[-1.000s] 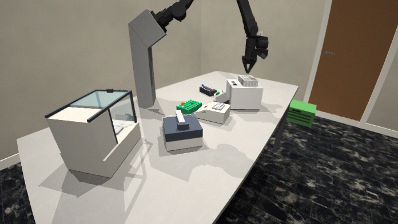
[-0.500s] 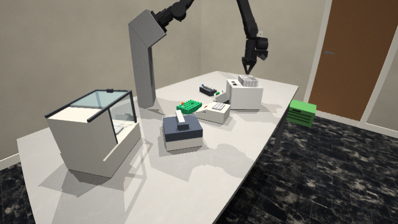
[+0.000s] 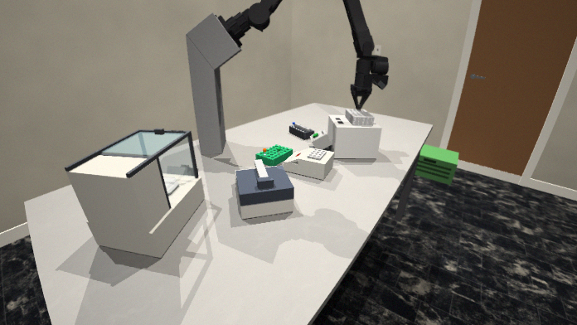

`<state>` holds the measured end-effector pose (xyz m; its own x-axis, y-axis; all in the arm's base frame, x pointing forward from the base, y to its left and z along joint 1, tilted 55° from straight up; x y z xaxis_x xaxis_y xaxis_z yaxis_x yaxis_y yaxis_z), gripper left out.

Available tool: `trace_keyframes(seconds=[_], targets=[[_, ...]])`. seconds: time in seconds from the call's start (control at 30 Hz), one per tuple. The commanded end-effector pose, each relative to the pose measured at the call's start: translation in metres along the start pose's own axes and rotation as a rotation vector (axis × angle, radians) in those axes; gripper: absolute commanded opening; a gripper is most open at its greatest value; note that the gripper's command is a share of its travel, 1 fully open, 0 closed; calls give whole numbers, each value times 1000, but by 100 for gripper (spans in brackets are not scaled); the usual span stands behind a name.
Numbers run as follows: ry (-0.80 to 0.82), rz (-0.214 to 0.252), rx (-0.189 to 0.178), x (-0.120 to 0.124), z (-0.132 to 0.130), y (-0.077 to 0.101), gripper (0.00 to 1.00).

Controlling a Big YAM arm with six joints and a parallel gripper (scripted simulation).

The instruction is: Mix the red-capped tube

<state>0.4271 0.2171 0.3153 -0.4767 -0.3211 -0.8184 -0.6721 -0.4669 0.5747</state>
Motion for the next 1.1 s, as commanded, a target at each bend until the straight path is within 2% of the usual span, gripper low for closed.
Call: trace_keyframes(seconds=[0.0, 0.13, 0.2, 0.23, 0.27, 0.5, 0.53, 0.57, 1.07], targets=[[1, -43, -2, -19, 4, 4, 9], [0, -34, -4, -16, 4, -4, 9], [0, -34, -4, -16, 4, -4, 9], [3, -50, -3, -19, 6, 7, 9], [1, -29, 4, -12, 0, 3, 9], [1, -29, 4, -12, 0, 3, 9], [2, -45, -3, -17, 6, 6, 36], [1, -29, 4, -12, 0, 3, 36], [1, -29, 4, -12, 0, 3, 36]])
Point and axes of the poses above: the point where the finger pads meet when closed, its own y axis back along the fingers, its own z axis across the jaws, x = y × z, the point moved 8 cm from there along y, back along the fingers, and after that the axes turned 6 degrees about y, right-handed, at the moved point
